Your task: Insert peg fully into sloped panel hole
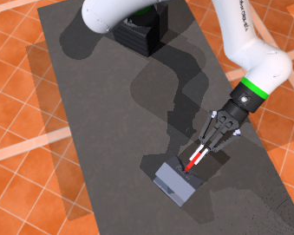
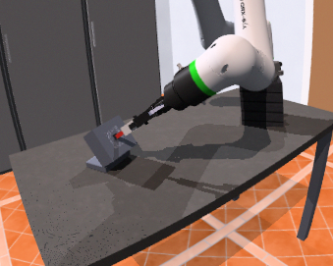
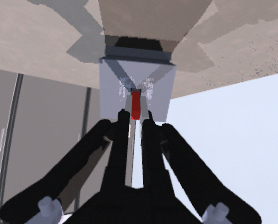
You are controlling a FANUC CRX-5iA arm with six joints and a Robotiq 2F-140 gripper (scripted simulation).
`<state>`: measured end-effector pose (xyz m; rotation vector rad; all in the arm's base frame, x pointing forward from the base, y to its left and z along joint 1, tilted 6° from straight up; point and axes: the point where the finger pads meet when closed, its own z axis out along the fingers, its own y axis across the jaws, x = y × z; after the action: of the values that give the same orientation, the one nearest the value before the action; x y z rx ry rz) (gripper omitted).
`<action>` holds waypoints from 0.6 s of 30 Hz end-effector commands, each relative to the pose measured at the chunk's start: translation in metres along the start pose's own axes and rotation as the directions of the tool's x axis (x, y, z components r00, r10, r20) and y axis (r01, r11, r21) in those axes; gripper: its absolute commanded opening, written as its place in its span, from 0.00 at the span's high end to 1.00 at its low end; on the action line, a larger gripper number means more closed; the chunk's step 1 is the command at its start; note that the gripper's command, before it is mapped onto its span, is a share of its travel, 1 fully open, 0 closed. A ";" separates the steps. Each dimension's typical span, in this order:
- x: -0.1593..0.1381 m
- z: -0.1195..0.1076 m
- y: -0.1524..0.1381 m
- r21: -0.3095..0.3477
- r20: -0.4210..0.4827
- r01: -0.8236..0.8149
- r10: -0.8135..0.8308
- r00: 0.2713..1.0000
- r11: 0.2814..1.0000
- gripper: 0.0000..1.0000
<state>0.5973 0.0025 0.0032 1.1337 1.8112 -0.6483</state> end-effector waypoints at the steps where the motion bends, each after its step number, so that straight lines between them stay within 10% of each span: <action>1: 0.000 0.001 0.000 0.000 0.000 0.000 0.000 1.000 1.000 1.00; 18: 0.000 0.016 0.000 0.000 0.000 0.000 0.000 1.000 1.000 1.00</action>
<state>0.6033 -0.0091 -0.0039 1.1338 1.8112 -0.6483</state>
